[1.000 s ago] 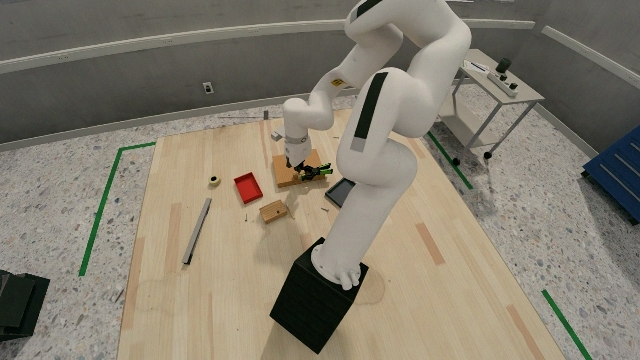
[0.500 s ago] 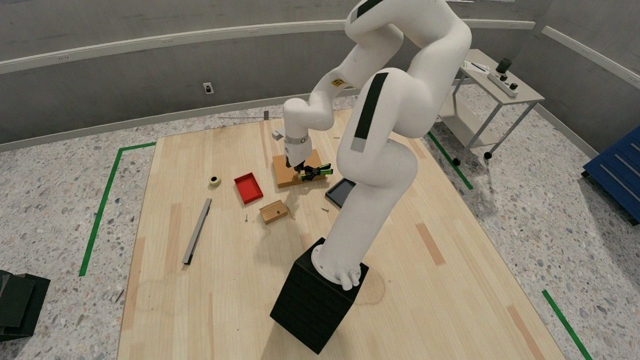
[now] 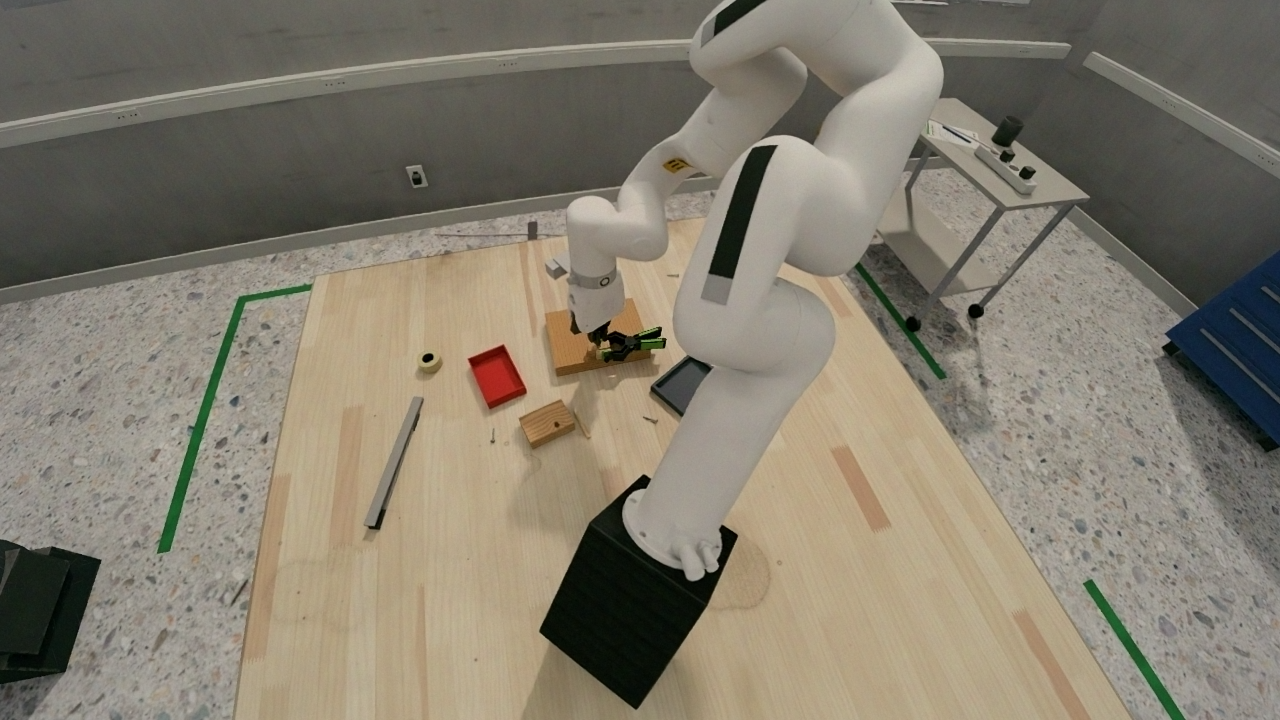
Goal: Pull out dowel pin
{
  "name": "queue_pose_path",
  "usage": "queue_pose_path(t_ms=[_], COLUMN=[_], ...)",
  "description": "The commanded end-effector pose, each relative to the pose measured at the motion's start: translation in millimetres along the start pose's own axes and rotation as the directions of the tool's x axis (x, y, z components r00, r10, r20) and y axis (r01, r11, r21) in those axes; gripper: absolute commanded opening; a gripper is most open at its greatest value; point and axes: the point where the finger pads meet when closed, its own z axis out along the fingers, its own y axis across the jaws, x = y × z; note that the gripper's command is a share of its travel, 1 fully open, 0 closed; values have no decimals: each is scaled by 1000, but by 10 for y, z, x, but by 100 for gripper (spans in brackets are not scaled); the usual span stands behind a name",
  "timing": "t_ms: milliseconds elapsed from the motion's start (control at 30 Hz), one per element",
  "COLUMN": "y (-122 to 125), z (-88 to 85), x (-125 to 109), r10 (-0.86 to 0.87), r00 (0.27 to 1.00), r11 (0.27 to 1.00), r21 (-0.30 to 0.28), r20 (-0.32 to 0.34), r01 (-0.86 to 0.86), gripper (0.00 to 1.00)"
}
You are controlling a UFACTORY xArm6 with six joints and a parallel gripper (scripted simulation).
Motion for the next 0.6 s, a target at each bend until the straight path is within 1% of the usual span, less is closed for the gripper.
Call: queue_pose_path(t_ms=[0,567], y=[3,3], z=[-7,-7], x=[10,10], r10=[24,85], r00=[1000,996], r11=[1000,996], r21=[-1,0], r20=[-3,-3], r01=[-24,-85], gripper=[0,0])
